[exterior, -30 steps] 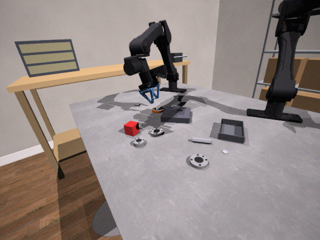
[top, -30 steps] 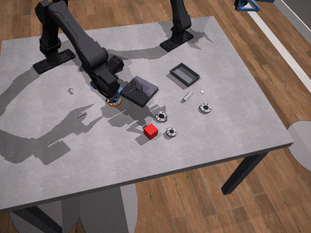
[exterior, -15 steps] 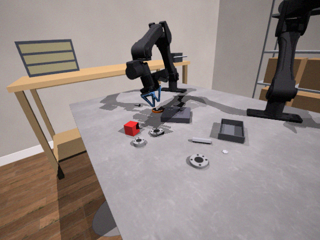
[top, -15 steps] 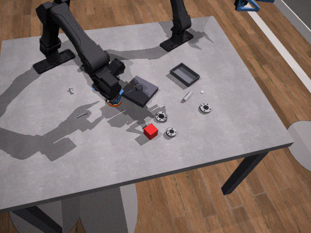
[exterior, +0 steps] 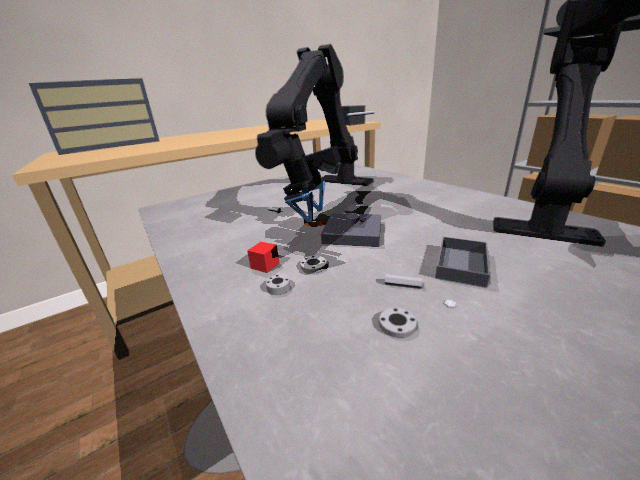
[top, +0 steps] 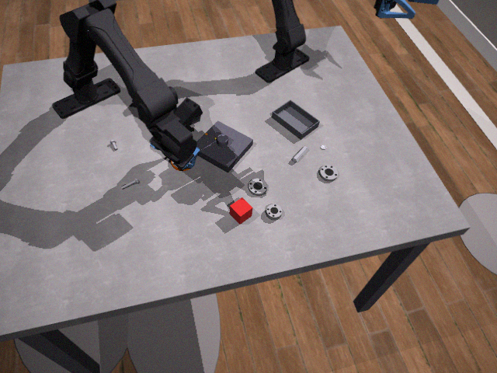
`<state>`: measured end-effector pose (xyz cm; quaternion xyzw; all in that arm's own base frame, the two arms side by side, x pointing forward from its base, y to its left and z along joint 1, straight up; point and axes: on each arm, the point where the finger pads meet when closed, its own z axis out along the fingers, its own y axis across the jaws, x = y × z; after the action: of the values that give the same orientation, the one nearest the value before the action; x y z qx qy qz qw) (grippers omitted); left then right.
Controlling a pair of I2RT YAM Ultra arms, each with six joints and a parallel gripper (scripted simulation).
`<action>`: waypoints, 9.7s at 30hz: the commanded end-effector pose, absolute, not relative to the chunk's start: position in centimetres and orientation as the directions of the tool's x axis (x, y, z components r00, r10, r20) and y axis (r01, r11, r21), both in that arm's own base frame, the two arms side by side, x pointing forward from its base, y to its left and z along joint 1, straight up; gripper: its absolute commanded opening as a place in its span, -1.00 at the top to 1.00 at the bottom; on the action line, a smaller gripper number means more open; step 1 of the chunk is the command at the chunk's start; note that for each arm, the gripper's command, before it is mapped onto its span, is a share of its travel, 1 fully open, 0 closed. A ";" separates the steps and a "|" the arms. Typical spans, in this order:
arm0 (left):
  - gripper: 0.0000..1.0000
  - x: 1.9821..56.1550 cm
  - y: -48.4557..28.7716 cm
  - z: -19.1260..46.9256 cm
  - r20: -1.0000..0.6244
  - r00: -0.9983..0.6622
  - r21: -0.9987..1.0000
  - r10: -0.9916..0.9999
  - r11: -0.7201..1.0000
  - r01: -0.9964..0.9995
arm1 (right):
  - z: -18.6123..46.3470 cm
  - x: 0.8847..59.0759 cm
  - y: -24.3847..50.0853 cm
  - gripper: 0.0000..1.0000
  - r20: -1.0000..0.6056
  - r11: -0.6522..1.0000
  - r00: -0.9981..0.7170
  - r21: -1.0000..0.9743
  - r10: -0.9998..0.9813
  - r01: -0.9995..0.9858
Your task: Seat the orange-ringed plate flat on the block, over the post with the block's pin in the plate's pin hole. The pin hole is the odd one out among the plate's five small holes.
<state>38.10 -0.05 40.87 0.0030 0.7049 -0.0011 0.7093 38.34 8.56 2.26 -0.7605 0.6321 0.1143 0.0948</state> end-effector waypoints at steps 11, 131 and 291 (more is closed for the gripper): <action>-1.00 37.7 -0.4 43.0 -0.999 0.050 0.011 0.010 1.000 0.016 | 3.5 39.5 9.0 1.00 -0.306 -0.168 0.180 -0.065 -0.935 -0.984; -1.00 37.7 -0.4 43.0 -0.999 0.050 0.011 0.010 1.000 0.016 | 11.7 41.8 17.5 1.00 -0.198 0.985 -0.966 -0.071 -0.166 -0.155; -1.00 37.7 -0.4 43.0 -0.999 0.050 0.011 0.010 1.000 0.016 | 11.2 40.3 20.5 -0.57 -0.345 0.967 -0.905 0.037 0.247 0.250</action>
<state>38.10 -0.05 40.87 0.0030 0.7049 -0.0011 0.7093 40.06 21.31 10.78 0.1181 0.9795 -0.0044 0.1631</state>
